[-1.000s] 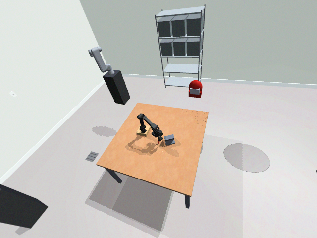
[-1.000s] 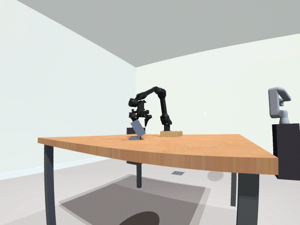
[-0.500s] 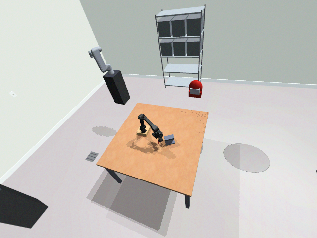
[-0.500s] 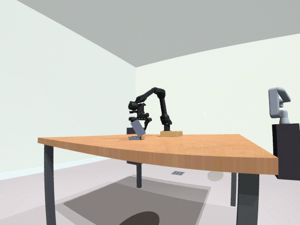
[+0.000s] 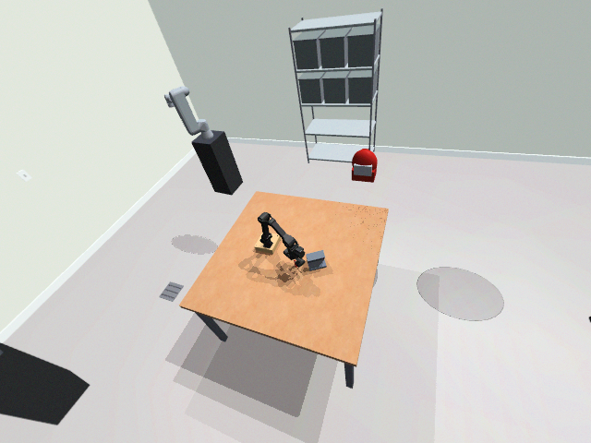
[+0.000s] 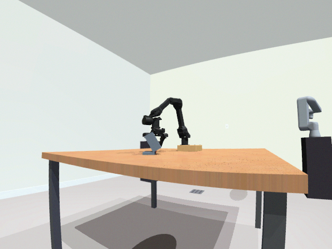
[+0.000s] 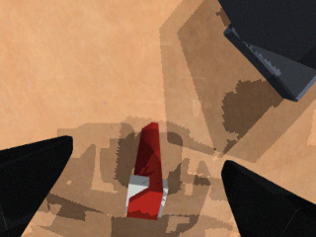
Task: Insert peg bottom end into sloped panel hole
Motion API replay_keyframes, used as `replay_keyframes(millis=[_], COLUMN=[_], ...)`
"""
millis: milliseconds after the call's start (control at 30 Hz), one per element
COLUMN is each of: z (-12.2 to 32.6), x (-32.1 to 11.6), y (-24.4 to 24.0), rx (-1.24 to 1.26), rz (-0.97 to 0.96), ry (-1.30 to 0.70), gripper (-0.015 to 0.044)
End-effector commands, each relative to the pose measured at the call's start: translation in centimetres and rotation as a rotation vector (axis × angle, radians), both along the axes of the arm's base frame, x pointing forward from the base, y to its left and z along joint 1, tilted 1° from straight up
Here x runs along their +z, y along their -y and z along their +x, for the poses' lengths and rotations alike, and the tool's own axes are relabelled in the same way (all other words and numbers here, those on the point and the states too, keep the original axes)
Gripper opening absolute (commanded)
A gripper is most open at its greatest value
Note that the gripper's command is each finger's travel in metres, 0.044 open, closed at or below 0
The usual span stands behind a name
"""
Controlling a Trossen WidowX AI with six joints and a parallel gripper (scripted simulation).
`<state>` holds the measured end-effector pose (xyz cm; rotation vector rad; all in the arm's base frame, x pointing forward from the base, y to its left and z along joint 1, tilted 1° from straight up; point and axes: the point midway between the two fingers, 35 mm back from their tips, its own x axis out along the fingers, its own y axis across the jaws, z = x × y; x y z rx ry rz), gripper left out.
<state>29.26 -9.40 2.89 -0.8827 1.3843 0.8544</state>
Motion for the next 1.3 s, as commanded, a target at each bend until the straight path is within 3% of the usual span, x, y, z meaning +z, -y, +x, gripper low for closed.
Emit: replay_keyframes(millis=[0, 500, 733, 1000, 1267], z=[-0.1, 0.0, 0.0, 0.0, 0.2], x=[-0.5, -0.1, -0.1, 0.1, 3.1], y=[0.0, 0.0, 0.0, 0.0, 0.0], rx=[0.003, 0.000, 0.000, 0.000, 0.001], rz=[-0.002, 0.000, 0.000, 0.000, -0.001], ry=[-0.006, -0.001, -0.001, -0.001, -0.003], gripper=[0.0440, 0.0046, 0.0000, 0.0000, 0.0000])
